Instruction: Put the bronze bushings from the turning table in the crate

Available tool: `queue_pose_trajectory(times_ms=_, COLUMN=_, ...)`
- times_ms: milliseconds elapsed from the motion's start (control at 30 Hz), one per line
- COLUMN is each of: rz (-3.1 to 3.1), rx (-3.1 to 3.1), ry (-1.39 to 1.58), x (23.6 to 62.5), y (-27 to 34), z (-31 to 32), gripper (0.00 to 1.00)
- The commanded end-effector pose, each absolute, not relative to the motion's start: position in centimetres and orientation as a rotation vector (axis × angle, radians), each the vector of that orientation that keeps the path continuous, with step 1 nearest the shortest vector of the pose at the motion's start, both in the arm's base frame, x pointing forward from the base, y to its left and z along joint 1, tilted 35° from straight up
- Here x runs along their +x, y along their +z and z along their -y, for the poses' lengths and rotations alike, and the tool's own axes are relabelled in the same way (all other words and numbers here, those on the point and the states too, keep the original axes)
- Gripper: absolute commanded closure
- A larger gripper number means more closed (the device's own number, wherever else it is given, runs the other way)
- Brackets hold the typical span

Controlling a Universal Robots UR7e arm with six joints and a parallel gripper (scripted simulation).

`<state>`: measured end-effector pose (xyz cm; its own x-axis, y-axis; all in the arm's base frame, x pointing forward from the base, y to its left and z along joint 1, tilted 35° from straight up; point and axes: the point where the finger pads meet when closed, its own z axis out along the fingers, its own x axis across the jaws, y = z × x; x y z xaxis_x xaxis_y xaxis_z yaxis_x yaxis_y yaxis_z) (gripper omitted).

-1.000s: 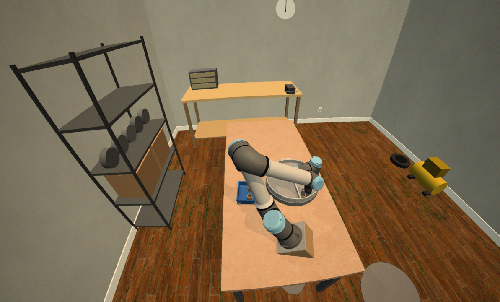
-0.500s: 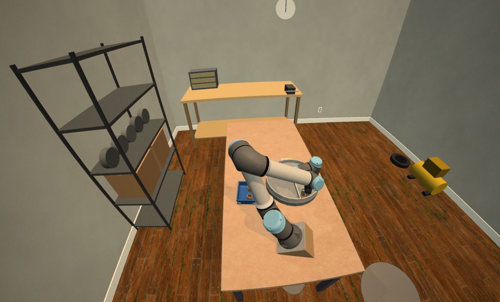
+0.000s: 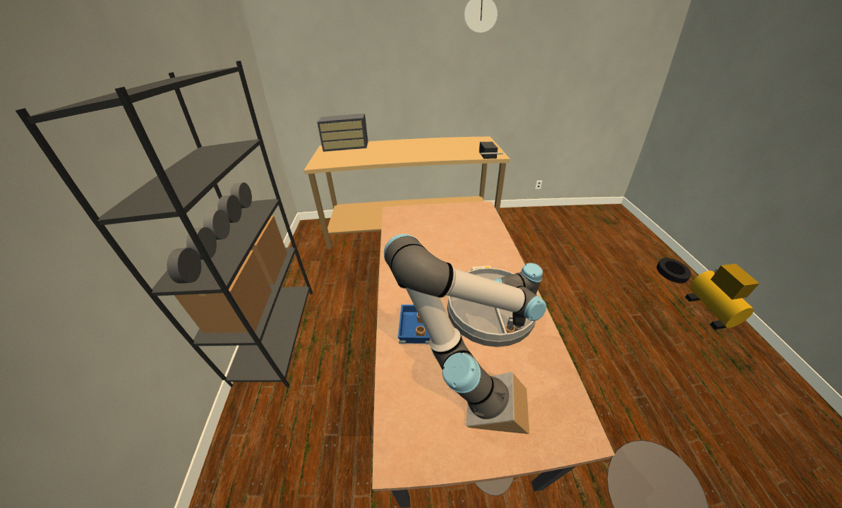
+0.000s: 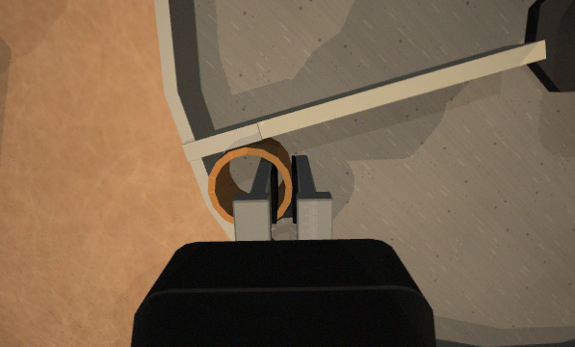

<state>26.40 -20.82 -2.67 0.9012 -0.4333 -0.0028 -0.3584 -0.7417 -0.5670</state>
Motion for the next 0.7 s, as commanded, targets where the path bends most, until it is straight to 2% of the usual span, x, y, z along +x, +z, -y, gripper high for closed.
queue_pose_trajectory(times_ms=0, rz=-0.568, rx=-2.485, ry=-0.173, x=26.40, y=-2.66, z=20.87, gripper=1.00)
queue_pose_trajectory(times_ms=667, rz=-0.566, rx=-2.483, ry=-0.161, x=26.65, y=-2.66, z=21.00, gripper=1.00)
